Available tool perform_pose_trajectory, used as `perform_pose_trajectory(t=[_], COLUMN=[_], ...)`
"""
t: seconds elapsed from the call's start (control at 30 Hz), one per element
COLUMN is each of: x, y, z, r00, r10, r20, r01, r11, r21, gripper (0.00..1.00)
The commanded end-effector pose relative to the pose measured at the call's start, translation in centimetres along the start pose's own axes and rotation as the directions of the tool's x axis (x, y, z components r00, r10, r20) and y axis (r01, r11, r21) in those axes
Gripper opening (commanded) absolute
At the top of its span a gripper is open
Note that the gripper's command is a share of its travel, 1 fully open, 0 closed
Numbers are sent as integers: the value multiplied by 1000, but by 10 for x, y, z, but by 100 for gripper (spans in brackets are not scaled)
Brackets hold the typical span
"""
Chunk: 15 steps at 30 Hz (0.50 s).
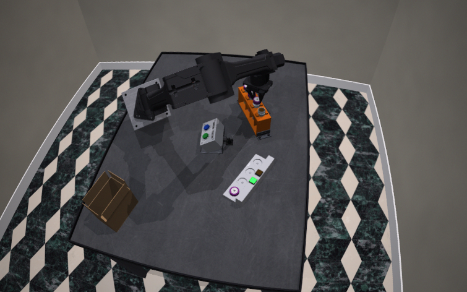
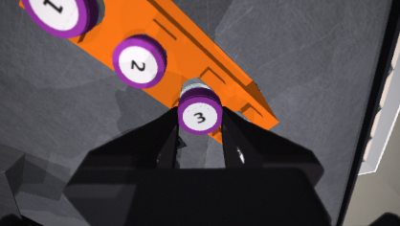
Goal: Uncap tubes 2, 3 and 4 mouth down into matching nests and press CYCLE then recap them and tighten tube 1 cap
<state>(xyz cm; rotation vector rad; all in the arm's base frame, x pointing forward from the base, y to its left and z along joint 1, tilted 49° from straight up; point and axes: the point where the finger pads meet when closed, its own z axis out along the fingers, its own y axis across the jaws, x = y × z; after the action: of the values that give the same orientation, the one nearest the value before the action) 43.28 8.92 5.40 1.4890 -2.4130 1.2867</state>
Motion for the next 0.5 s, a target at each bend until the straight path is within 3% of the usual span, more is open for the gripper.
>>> perform_pose_trajectory(t=[0.0,0.47], x=[2,2], y=[7,8], z=[7,4], r00=[1000,1000], r10=[-3,7], r20=[-8,-3], r01=[3,-7], r11=[1000,1000], r21=[-6,-3], gripper=[0,0])
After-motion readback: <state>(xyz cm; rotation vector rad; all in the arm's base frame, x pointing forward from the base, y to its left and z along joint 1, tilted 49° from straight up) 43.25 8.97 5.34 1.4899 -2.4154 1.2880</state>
